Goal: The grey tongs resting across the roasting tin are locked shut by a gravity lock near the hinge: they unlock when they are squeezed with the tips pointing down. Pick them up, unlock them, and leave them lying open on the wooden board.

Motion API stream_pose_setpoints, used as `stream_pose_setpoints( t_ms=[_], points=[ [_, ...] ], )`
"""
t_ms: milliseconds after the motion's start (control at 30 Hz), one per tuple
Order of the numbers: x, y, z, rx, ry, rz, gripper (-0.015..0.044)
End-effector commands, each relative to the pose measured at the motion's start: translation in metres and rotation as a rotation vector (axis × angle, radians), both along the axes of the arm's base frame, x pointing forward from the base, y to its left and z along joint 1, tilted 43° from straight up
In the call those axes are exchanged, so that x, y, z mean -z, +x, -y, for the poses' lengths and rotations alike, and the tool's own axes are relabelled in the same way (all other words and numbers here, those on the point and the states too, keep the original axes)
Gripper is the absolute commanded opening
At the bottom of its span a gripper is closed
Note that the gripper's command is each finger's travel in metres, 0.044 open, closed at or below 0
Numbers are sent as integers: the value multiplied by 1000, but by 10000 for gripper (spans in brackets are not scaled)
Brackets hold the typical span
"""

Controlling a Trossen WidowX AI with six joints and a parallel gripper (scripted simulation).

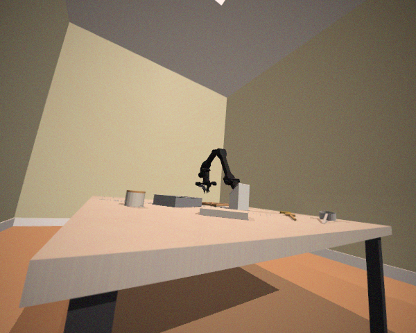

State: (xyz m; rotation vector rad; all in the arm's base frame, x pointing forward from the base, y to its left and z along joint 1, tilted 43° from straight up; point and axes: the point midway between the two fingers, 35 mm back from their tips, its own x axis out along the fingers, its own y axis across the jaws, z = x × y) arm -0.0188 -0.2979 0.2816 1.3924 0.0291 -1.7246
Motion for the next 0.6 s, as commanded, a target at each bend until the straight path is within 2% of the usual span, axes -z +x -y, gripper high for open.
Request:
stream_pose_setpoints(
  t_ms=[0,567],
  points=[
    [-3,-12,-4,27,-17,25,-150],
    [-10,-66,-22,168,-84,133,-150]
  ],
)
